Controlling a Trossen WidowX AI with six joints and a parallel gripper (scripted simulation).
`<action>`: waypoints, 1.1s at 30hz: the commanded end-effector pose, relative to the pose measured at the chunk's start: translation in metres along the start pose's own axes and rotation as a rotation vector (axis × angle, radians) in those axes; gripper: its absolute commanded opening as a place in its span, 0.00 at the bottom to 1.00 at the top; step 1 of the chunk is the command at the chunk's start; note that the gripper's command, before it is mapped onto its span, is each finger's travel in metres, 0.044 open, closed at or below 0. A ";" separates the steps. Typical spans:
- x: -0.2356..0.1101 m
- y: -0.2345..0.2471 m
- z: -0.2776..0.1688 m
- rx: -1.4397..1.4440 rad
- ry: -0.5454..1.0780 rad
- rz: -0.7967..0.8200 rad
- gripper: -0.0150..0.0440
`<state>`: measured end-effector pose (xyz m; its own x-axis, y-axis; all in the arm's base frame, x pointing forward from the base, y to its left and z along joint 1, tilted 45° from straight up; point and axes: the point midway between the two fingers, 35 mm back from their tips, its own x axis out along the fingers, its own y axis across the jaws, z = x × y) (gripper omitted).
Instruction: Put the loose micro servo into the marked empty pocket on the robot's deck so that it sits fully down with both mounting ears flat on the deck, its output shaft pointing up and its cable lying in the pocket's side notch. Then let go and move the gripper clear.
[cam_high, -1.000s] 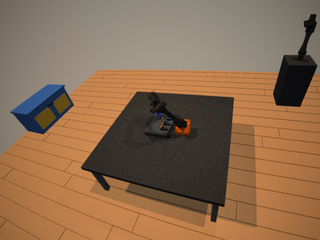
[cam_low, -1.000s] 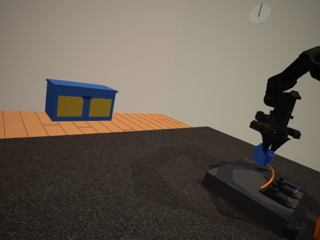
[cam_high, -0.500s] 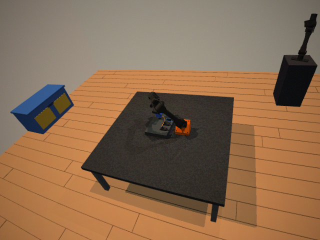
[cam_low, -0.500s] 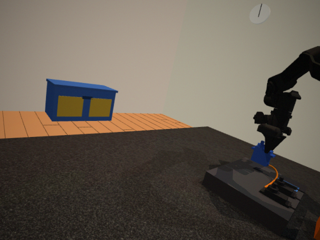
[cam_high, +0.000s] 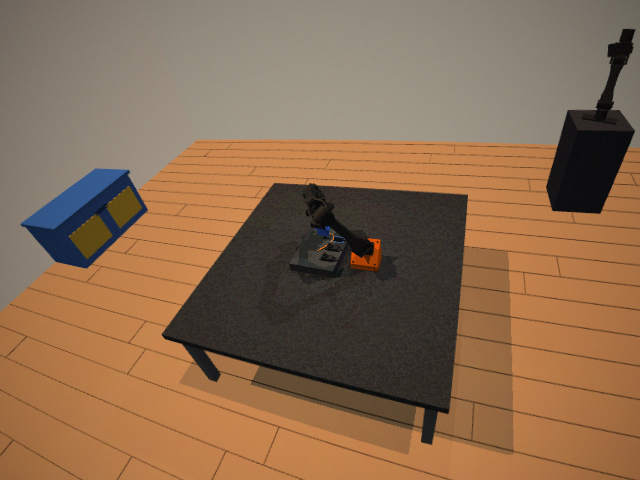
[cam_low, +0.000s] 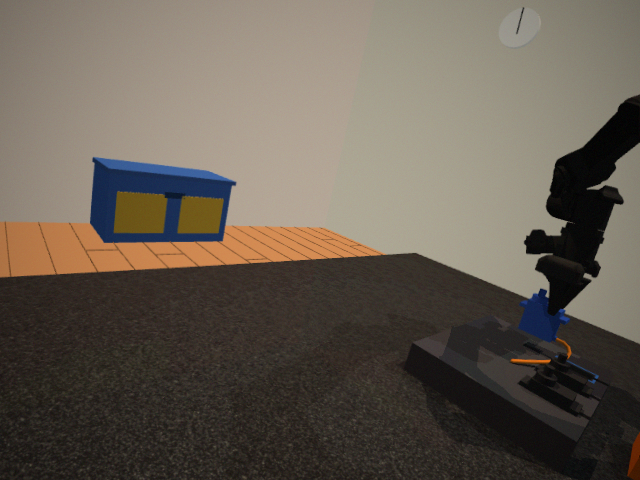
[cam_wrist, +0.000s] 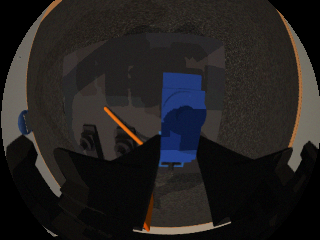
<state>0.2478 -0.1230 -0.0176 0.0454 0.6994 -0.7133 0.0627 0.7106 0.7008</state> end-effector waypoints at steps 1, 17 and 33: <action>-0.002 -0.001 -0.018 -0.004 -0.004 -0.006 0.25; -0.001 -0.002 -0.078 -0.001 -0.001 -0.006 0.25; 0.019 -0.002 -0.077 -0.001 -0.002 -0.006 0.25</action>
<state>0.1712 -0.1067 -0.0302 0.0409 0.6949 -0.7180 0.0559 0.7158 0.6960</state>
